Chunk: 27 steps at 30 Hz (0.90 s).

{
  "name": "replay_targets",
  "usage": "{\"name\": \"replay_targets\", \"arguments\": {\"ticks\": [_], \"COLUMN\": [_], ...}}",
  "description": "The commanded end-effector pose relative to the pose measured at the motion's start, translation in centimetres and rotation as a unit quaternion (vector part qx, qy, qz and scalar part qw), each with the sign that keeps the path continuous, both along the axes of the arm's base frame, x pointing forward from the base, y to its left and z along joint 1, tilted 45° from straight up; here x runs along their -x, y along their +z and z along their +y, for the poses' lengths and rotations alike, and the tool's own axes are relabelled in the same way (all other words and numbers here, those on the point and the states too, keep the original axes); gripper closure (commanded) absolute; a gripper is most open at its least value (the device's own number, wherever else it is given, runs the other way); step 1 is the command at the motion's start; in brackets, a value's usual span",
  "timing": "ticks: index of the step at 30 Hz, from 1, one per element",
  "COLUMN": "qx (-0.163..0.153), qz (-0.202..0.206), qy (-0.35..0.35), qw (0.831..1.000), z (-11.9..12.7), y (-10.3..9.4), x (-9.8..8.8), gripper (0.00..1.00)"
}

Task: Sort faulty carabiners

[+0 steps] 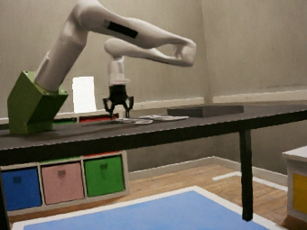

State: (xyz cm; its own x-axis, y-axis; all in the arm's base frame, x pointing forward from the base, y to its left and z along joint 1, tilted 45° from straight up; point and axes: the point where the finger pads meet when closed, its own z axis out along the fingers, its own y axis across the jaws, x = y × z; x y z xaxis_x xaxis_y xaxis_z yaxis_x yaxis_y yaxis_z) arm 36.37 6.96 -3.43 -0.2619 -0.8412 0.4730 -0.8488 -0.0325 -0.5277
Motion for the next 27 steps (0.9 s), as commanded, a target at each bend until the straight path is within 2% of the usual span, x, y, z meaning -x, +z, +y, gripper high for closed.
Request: {"name": "replay_targets", "arguments": {"ticks": [1, 18, 19, 27], "qx": [0.0, 0.0, 0.0, 0.0], "qz": [0.0, 0.0, 0.0, 0.0], "qy": [0.0, 0.0, 0.0, 0.0], "qw": [1.0, 1.0, 1.0, 1.0], "z": [0.1, 0.1, 2.7, 2.7], "y": [0.0, 0.0, 3.6, 3.6], "x": [0.0, 0.0, 2.2, 2.2], "gripper": [1.0, 1.0, 1.0, 1.0]}}
